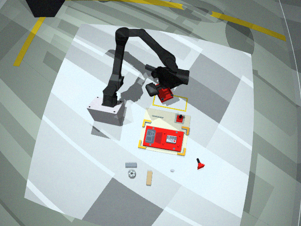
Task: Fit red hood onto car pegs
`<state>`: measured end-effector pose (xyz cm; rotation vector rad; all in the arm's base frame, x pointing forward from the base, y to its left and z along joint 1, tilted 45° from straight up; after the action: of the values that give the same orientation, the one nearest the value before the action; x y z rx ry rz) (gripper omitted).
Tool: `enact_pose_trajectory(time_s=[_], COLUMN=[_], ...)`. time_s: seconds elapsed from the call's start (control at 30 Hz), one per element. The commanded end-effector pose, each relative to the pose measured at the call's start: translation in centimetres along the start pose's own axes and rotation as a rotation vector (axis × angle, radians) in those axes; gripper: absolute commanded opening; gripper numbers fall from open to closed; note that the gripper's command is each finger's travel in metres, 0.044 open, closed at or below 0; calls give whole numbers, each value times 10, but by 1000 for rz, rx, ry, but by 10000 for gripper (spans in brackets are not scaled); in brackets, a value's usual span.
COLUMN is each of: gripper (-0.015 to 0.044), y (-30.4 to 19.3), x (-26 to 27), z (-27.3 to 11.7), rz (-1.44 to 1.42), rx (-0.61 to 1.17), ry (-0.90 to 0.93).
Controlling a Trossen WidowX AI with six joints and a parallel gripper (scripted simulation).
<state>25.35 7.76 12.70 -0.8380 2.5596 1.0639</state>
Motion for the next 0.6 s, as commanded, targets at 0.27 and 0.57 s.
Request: enact_pose_trajectory(time_s=[0.27, 0.57], gripper=[0, 0], y=[4, 6], x=[0, 0], z=[-1, -1], rz=[-280, -483], rx=[-2, -1], ry=[-6, -8])
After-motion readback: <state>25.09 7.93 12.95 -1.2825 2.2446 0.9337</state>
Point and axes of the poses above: the point midway between the two fingers, 35 mm back from their tips, its own z axis out along the fingers, its own x axis across the jaws, y = z × x, the point moved 4 cm from there along -z, back along the fingers, and after that the axes turned 1 degree about z, right-handed, at the moved point
